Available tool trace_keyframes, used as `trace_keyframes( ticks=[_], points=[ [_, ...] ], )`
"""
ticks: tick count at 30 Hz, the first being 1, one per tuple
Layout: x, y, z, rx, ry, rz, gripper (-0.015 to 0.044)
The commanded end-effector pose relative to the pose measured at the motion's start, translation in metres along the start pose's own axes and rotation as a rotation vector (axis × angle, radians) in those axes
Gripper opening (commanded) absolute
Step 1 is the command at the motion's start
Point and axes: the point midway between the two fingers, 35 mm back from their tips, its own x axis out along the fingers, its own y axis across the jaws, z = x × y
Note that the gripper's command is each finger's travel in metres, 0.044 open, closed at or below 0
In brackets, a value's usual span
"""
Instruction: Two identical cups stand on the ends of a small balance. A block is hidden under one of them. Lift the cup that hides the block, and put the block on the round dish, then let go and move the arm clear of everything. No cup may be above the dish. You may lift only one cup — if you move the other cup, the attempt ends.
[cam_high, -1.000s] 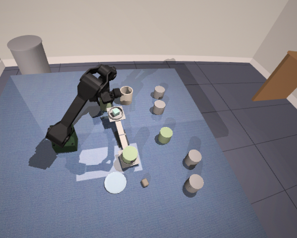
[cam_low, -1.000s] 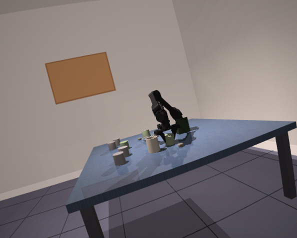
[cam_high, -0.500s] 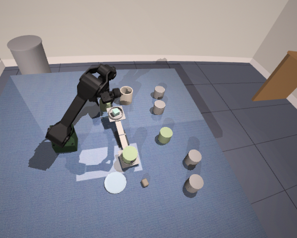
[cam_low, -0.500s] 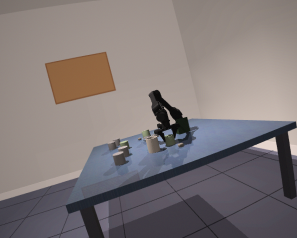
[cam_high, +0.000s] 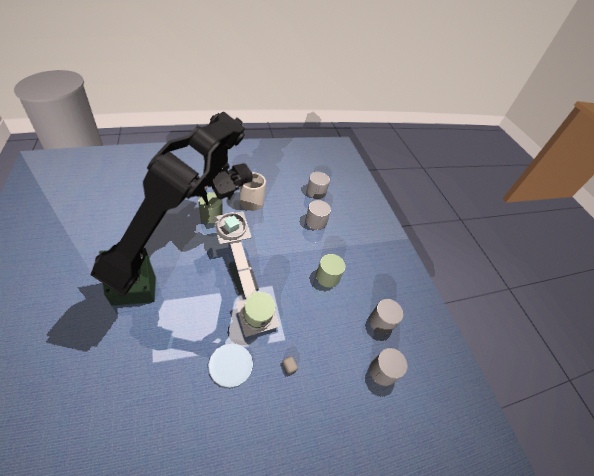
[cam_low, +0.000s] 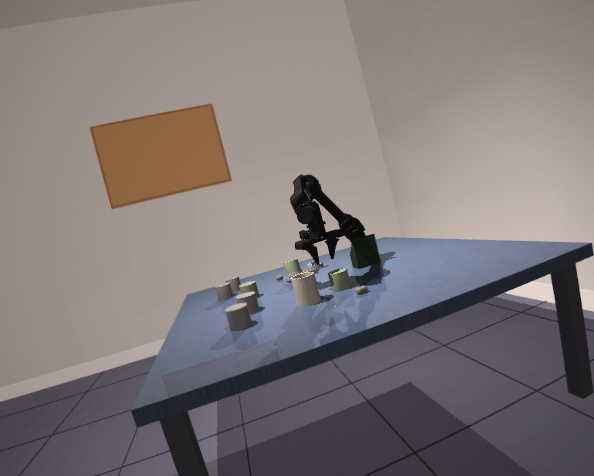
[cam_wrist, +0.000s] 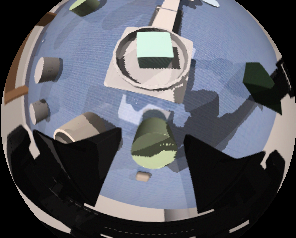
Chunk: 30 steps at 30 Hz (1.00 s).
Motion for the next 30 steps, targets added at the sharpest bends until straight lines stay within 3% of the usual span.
trace_keyframes(
  ticks=[1, 4, 13, 30],
  points=[
    [-0.023, 0.008, 0.061, -0.097, 0.002, 0.007, 0.026],
    [-0.029, 0.007, 0.082, -0.14, -0.001, 0.006, 0.026],
    [-0.029, 0.007, 0.082, -0.14, -0.001, 0.006, 0.026],
    [0.002, 0.008, 0.082, -0.14, -0.002, 0.006, 0.026]
  ],
)
